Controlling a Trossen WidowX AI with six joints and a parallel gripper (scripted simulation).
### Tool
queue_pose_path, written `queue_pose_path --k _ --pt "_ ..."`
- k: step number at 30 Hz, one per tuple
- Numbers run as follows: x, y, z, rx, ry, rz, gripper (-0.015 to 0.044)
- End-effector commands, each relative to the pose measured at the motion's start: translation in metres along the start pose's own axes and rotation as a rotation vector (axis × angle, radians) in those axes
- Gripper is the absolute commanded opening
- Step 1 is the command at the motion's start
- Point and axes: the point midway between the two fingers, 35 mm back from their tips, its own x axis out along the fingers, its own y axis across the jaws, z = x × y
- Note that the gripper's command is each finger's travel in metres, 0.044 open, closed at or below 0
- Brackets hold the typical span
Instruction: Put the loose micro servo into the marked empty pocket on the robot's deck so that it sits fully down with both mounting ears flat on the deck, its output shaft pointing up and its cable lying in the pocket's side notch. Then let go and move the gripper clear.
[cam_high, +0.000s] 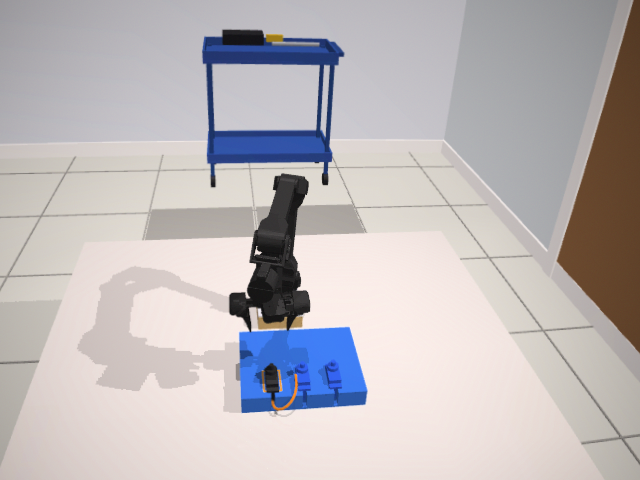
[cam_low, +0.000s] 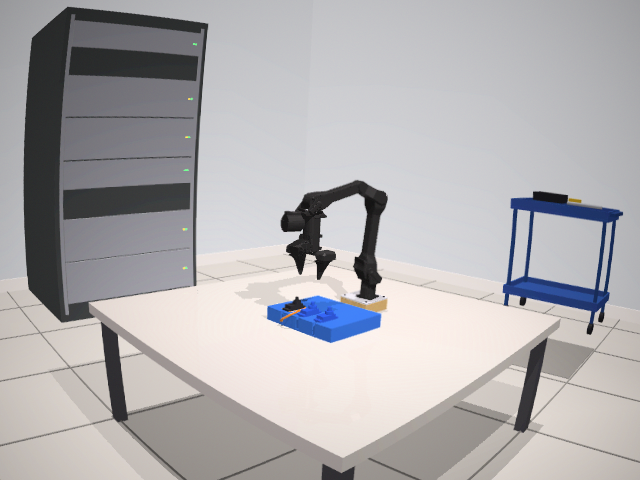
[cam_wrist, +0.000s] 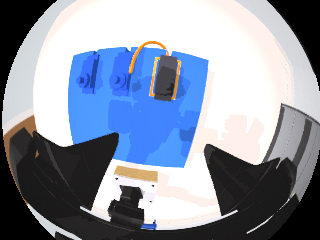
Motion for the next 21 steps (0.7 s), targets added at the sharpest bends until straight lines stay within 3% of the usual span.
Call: queue_pose_path --k 1,7,13,21 --pt "-0.008 0.002 -0.026 -0.004 0.013 0.004 0.044" --pt "-0.014 0.002 -0.025 -0.004 0.01 0.003 0.044" --pt "-0.057 0.003 -0.025 -0.001 -0.006 -0.002 0.044" --pt "-0.059 0.003 -0.026 0.0 -0.007 -0.003 0.044"
